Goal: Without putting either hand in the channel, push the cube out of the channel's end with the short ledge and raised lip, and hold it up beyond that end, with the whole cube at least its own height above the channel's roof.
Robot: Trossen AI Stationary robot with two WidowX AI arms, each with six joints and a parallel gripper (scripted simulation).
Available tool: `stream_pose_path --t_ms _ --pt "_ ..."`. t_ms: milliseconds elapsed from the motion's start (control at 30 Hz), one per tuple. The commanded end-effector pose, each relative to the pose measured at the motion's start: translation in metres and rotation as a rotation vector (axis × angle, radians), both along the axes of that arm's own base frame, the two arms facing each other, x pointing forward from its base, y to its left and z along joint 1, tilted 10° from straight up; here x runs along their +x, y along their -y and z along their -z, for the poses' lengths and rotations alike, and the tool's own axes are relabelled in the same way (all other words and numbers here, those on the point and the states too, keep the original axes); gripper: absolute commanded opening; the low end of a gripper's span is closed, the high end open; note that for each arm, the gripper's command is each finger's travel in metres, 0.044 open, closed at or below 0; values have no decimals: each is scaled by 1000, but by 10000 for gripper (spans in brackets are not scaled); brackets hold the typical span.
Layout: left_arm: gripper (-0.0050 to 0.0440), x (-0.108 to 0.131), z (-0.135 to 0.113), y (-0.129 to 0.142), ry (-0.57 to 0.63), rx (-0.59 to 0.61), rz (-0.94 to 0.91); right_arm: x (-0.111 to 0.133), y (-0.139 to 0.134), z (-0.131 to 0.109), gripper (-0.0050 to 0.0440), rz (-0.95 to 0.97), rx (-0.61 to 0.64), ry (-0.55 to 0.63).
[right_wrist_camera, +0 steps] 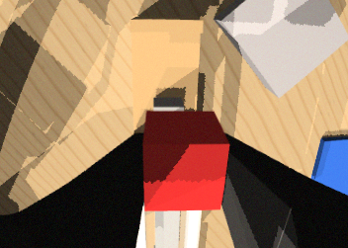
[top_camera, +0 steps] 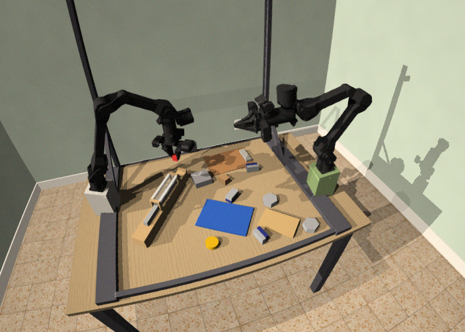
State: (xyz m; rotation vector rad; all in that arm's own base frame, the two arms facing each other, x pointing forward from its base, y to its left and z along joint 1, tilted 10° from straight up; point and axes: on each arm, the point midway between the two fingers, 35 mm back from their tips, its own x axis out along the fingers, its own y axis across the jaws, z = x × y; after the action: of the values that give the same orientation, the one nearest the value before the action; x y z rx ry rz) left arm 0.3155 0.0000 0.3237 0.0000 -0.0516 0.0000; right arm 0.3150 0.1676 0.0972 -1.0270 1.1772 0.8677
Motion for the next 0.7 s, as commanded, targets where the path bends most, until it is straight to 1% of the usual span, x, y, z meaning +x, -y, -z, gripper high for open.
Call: stream_pose_path --t_ms 0,33,67,100,667 --pt "0 -2 -8 0 21 3 2 -2 3 -15 0 -2 3 2" --pt "0 -2 -8 0 21 3 2 -4 2 -1 0 -4 -9 -21" --pt "0 -2 -8 0 21 3 2 -1 0 1 0 -4 -3 -12" --pt "0 -2 -8 0 21 3 2 1 -1 -4 0 -3 7 6" --pt "0 -2 -8 0 21 3 2 0 -1 -1 0 -4 4 -2"
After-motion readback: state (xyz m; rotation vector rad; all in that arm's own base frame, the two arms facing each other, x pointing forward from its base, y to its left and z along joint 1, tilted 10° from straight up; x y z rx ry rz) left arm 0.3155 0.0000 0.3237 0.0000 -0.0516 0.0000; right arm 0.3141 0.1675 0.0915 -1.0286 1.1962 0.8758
